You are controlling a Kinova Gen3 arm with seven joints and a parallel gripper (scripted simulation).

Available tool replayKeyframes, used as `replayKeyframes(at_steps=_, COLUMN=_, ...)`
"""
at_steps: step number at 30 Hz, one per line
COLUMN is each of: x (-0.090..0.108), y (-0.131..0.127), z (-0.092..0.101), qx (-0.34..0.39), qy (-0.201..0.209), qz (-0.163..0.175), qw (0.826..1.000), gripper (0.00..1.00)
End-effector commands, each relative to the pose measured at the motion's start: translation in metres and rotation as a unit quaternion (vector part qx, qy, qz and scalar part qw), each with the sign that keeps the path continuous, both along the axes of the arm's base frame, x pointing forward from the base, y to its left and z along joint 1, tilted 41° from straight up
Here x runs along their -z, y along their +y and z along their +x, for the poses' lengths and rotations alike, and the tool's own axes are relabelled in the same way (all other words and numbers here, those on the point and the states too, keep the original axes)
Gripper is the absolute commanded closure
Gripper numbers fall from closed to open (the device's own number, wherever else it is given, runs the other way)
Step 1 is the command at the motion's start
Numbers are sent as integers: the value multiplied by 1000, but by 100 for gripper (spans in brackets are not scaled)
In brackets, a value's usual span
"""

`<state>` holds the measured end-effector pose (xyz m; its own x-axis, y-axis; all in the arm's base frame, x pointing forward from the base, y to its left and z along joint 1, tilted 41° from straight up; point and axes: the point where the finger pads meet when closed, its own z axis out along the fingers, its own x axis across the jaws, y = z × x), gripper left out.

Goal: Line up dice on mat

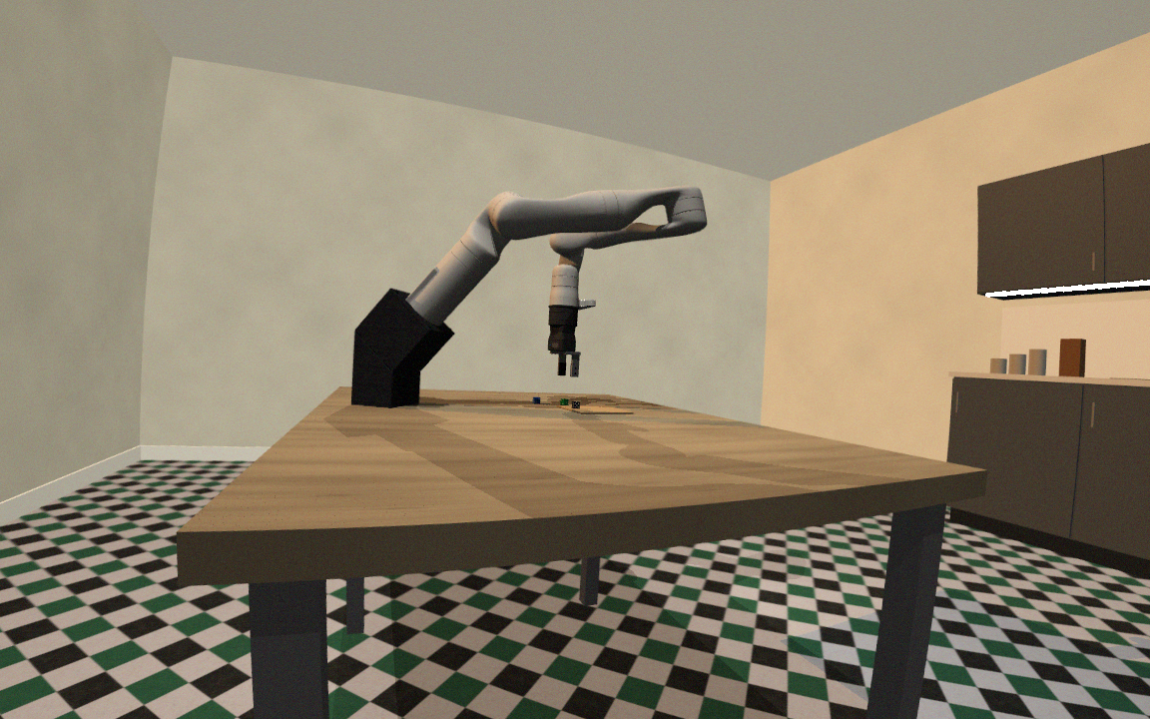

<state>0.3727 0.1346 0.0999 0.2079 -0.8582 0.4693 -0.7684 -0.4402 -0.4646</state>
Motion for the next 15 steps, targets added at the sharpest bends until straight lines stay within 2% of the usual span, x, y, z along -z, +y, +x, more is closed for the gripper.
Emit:
replayKeyframes(at_steps=1, x=1, y=2, z=-1, qx=-6, qy=2, qz=-4, qw=1000, gripper=0)
replayKeyframes(at_steps=15, x=2, y=4, z=-1, qx=-24, qy=8, qz=-18, qw=1000, gripper=0)
